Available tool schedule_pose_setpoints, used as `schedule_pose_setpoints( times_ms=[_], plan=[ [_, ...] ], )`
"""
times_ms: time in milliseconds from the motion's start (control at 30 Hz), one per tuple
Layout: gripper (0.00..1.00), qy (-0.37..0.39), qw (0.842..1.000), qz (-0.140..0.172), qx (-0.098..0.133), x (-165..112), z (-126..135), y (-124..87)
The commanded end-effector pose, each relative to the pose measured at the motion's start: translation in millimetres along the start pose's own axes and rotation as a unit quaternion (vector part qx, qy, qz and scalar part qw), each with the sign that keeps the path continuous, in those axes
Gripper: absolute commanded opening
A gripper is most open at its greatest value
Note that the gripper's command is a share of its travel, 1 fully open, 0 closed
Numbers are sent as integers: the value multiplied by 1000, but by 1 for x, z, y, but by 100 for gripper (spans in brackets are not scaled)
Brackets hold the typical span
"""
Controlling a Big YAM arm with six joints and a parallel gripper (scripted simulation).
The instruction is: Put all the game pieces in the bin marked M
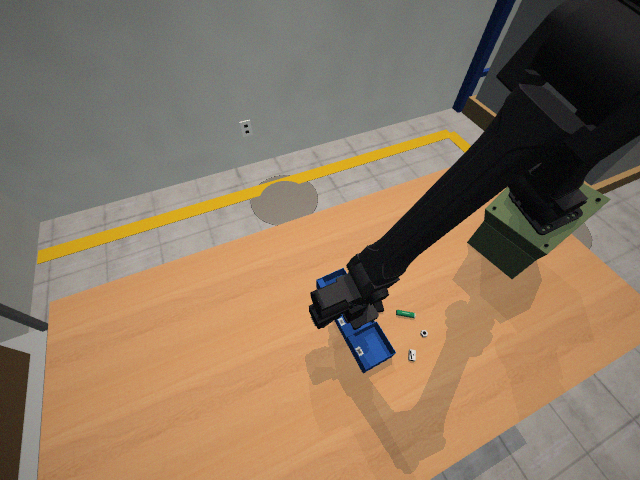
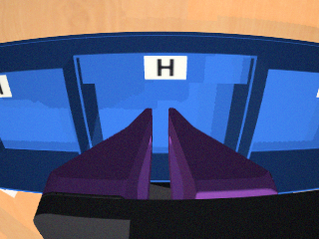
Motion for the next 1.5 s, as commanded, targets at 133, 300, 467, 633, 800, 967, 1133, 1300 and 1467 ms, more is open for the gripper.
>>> schedule_pose_setpoints(
  times_ms=[133, 300, 467, 633, 800, 967, 1133, 1300, 1467],
  plan=[
    [8, -1, 1000, -9, -5, 2, -6, -21],
    [8, -1, 1000, -9, -4, 2, -6, -38],
    [8, -1, 1000, -9, -4, 2, -6, -50],
    [8, 1, 1000, 7, -2, -7, -7, -40],
    [8, -1, 1000, 0, -3, -5, -6, -39],
    [8, -1, 1000, -2, -3, -5, -7, -39],
    [8, 0, 1000, -1, -4, -6, -8, -39],
    [8, 0, 1000, -1, -3, -6, -8, -38],
    [8, 0, 1000, -1, -4, -7, -8, -38]
  ],
)
Point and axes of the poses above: the point where the finger pads meet when closed, its own y axis out along the fingers, its own z axis across the jaws, x = y × z, the point moved 7 cm from there along -y, back along the fingers, and after that the axes turned 7 degrees about -y, right-handed, at the moved point
